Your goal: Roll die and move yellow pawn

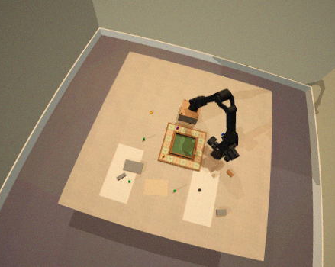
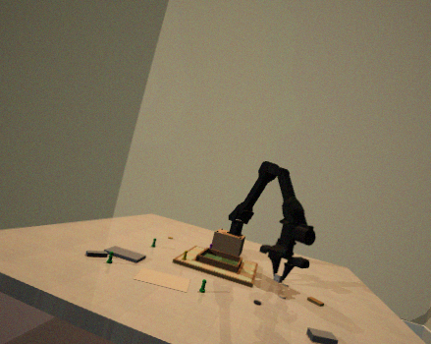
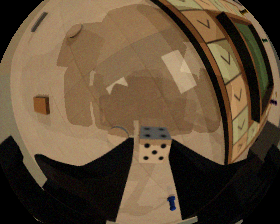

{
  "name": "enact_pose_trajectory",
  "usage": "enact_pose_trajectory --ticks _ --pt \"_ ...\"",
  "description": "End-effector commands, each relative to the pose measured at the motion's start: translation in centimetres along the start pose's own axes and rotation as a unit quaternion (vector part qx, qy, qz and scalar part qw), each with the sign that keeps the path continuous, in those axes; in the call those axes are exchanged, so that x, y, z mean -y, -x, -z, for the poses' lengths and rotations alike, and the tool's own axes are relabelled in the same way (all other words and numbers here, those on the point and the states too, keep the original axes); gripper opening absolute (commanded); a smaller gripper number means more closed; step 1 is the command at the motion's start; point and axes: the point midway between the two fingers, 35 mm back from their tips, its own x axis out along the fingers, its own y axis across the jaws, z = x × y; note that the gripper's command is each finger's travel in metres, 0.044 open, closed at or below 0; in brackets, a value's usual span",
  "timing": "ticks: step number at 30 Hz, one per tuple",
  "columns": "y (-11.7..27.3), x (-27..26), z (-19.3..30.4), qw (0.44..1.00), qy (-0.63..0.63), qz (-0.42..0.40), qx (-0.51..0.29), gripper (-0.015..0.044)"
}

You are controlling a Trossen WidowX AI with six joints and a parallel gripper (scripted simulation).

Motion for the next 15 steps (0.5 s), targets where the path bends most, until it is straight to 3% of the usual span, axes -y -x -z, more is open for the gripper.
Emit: enact_pose_trajectory --ticks 1,6,9,15 --pt "-0.3 0.2 0.1 1.0 0.001 0.004 -0.003 0.0097" --pt "-0.3 0.2 0.1 1.0 0.001 0.004 -0.003 0.0064" --pt "-0.1 0.0 0.1 1.0 0.011 -0.002 -0.002 0.0" --pt "3.0 -0.9 0.2 1.0 0.019 -0.007 -0.001 0.0"
